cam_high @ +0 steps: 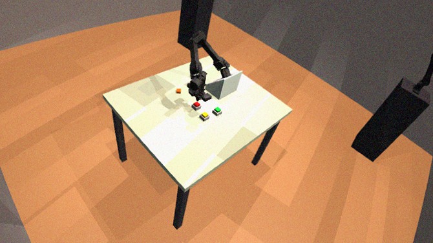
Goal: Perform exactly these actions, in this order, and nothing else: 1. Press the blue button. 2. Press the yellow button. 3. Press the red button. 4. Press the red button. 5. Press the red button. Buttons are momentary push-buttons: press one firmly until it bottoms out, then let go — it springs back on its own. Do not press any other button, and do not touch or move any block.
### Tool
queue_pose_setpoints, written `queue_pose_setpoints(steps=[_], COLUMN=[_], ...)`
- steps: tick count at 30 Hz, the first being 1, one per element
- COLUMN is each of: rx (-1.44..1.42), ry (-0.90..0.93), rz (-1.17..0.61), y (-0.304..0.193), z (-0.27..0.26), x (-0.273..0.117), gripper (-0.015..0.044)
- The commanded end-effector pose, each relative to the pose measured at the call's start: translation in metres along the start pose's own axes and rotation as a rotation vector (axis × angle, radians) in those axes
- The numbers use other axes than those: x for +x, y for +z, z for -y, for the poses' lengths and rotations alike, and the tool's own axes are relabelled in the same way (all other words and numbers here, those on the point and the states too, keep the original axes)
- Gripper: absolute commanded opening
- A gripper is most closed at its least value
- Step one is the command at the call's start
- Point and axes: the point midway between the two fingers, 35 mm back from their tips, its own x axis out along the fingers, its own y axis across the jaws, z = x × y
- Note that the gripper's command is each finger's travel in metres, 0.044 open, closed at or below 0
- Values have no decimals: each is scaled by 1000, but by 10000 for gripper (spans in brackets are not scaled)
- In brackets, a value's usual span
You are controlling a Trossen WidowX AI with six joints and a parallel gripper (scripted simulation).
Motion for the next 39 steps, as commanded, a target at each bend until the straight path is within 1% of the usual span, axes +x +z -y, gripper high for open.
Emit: queue_pose_setpoints(steps=[1, 19, 39], rx=[-6, -6, -6], ry=[-6, -8, -8], rz=[-2, -2, -2], y=[-1, -2, -2], z=[1, 1, 1], x=[8, 36, 37], gripper=[20, 20, 20])
